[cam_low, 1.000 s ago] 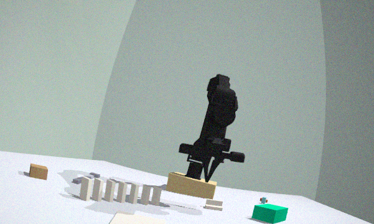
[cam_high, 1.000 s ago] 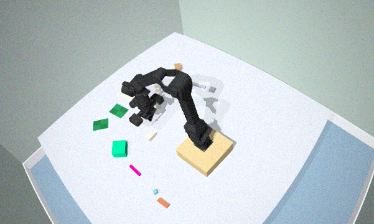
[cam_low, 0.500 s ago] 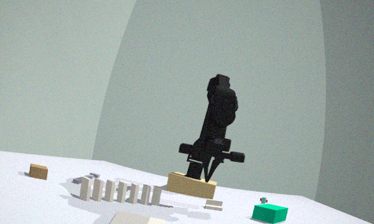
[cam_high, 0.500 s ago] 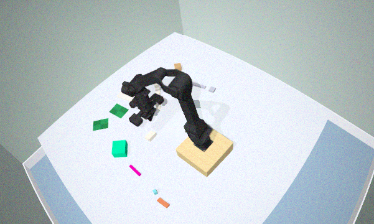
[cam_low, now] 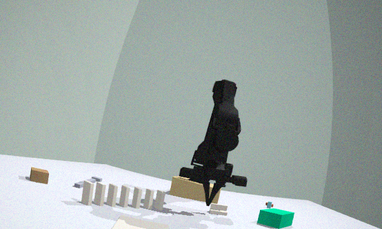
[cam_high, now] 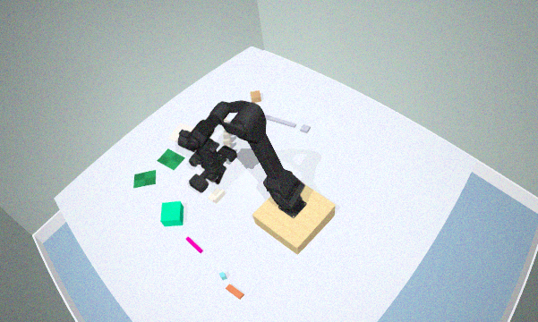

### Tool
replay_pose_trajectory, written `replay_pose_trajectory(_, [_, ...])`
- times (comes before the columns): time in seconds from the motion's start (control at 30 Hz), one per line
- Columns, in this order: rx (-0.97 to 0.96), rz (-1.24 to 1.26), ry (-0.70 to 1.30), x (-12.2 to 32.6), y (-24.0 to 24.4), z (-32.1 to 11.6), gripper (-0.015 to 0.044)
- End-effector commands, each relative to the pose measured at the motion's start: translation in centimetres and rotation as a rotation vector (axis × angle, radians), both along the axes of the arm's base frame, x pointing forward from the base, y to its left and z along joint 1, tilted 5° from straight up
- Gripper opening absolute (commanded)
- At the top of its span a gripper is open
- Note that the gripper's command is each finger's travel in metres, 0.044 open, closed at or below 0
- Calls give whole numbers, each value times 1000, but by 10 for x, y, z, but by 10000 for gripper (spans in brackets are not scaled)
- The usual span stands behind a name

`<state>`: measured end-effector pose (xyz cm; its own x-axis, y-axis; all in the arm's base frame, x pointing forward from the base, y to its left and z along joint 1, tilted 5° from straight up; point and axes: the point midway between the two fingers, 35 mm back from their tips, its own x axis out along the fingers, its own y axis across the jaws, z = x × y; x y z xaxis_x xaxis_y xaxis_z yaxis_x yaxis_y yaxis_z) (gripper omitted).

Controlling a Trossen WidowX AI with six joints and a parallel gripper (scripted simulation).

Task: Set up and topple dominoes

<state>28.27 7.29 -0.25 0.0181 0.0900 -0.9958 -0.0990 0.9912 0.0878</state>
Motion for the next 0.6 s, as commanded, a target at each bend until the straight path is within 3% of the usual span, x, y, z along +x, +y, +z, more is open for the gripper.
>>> replay_pose_trajectory(0.0, [-4,-2,19,-8,1,-22,0])
replay_pose_trajectory(0.57, [-2,-2,19,-9,21,-20,0])
